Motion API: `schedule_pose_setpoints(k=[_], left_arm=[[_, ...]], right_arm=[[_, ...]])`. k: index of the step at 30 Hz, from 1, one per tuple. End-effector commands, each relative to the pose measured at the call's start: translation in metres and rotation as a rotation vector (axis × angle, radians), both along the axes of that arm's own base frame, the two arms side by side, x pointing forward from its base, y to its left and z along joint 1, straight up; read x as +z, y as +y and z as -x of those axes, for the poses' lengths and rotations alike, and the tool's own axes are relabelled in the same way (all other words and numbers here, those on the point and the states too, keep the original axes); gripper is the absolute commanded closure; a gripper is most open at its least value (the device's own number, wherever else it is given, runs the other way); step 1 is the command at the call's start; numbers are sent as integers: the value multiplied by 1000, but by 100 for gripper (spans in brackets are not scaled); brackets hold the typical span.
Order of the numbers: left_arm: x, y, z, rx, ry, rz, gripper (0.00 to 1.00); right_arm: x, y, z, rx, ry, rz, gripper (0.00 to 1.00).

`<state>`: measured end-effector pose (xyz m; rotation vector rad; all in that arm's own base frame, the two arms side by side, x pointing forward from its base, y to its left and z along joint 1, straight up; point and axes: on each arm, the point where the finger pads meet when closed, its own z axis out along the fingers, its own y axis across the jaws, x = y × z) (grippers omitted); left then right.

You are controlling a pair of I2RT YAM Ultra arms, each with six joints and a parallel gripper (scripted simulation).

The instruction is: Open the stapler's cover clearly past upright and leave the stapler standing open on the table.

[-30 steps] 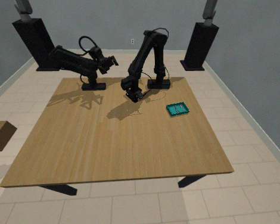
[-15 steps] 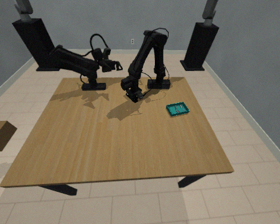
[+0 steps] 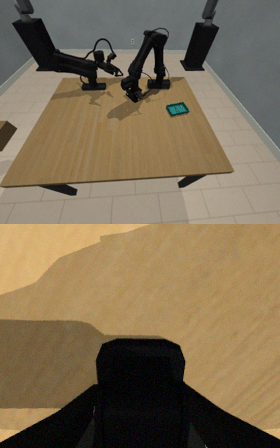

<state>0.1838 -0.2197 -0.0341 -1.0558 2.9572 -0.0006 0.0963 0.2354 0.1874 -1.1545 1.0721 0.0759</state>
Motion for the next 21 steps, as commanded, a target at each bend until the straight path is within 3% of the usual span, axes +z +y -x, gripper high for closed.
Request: schedule_pose_setpoints(k=[1, 16, 21], left_arm=[[1, 0, 0, 5, -4, 7, 67], [1, 0, 0, 5, -4, 7, 67], [1, 0, 0, 5, -4, 7, 67]], right_arm=[[-21, 3, 5, 94, -54, 202, 0], [-86, -13, 25, 345, -285, 670, 0], [-89, -15, 26, 365, -303, 696, 0]])
